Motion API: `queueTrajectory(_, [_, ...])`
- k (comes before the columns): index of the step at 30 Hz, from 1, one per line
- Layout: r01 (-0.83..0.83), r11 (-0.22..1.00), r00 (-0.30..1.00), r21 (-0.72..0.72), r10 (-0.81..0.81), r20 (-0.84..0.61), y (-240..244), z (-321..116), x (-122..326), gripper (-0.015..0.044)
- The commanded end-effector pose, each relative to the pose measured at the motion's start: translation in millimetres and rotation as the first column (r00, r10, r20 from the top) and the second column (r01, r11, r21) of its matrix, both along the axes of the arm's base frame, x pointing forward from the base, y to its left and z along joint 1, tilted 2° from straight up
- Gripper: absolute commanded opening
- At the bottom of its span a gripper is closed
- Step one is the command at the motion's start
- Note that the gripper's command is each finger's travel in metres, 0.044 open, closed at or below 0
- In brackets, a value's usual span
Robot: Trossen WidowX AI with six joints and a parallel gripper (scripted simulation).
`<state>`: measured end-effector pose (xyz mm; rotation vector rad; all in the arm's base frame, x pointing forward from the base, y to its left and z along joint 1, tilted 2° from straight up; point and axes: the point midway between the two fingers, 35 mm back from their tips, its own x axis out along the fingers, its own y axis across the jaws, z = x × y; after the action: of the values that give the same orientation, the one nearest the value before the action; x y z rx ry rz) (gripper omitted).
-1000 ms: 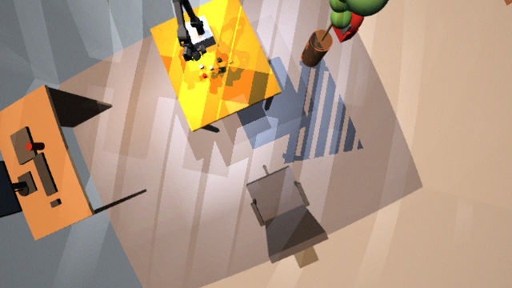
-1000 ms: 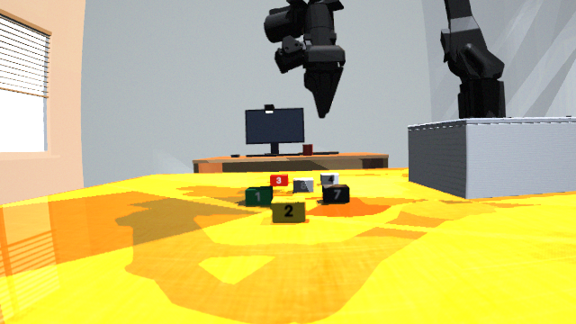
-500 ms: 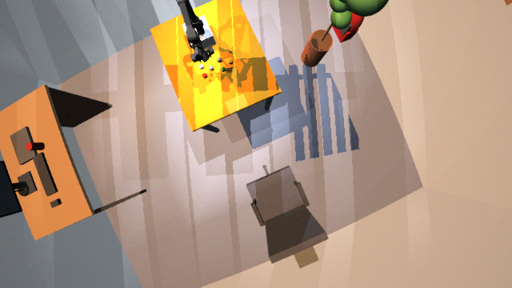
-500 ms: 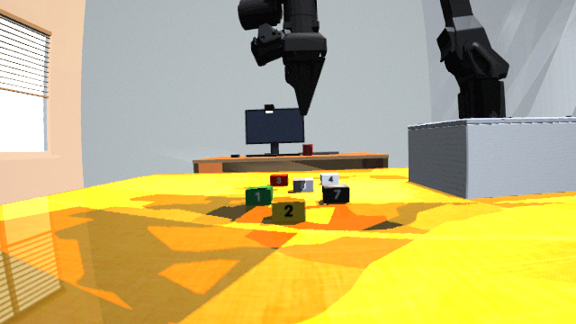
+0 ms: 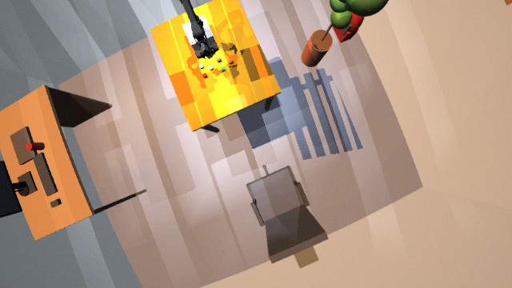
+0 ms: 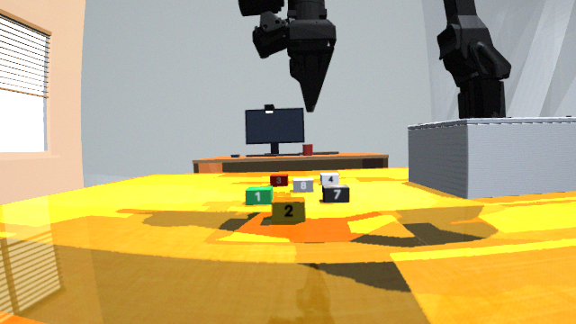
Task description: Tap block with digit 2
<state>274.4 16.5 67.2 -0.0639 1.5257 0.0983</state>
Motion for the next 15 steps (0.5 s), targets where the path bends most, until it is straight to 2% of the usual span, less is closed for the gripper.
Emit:
queueTrajectory(1, [-0.008,1.0,1.0,0.002,0.008,0.0,38.0,-0.1,-21.9,0.04])
queueTrajectory(15, [-0.008,1.0,1.0,0.003,0.008,0.0,45.0,-0.3,-26.9,0.04])
